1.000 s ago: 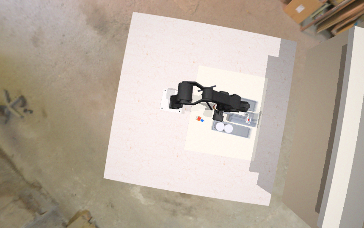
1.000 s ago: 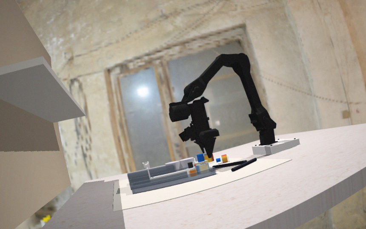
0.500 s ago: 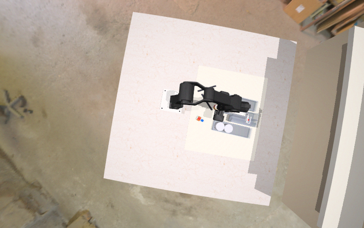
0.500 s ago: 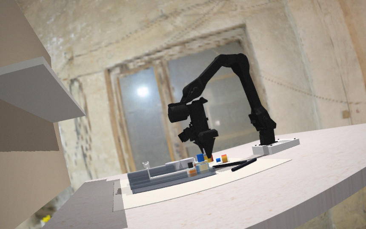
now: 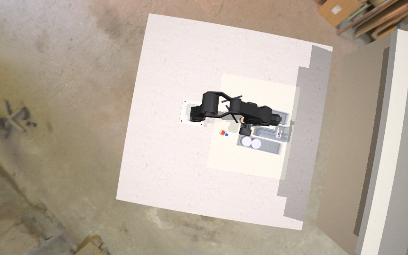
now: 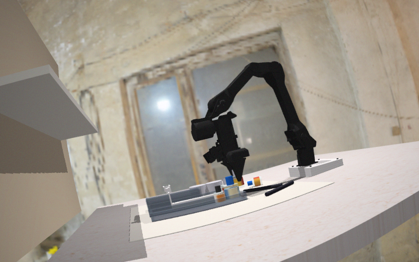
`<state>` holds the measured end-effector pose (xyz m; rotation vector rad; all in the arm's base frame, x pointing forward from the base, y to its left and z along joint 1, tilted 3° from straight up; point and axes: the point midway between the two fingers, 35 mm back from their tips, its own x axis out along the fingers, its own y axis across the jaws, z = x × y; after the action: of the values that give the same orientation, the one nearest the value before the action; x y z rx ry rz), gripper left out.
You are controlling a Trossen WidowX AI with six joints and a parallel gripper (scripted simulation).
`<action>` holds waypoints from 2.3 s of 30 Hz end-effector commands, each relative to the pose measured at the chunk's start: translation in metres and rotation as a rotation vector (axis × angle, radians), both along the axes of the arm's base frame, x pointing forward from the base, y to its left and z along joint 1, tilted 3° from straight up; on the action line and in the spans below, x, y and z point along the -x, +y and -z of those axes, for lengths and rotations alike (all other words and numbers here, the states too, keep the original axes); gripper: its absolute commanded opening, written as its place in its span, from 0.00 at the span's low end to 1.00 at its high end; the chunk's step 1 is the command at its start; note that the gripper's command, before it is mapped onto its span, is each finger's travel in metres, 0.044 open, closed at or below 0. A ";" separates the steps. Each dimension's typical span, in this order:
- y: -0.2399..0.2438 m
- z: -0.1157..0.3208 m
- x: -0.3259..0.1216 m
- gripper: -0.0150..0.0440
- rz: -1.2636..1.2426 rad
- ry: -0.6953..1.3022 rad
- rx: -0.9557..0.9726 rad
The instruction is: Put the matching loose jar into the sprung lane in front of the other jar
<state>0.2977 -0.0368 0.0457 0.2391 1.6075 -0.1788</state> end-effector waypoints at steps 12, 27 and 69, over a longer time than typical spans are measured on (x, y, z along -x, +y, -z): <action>-0.003 -0.003 -0.014 0.25 0.000 -0.032 0.004; -0.004 -0.003 -0.019 0.25 0.000 -0.032 0.004; -0.009 -0.006 -0.034 0.25 0.000 -0.033 0.004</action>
<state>0.3216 -0.0431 0.0468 0.2422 1.6090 -0.1800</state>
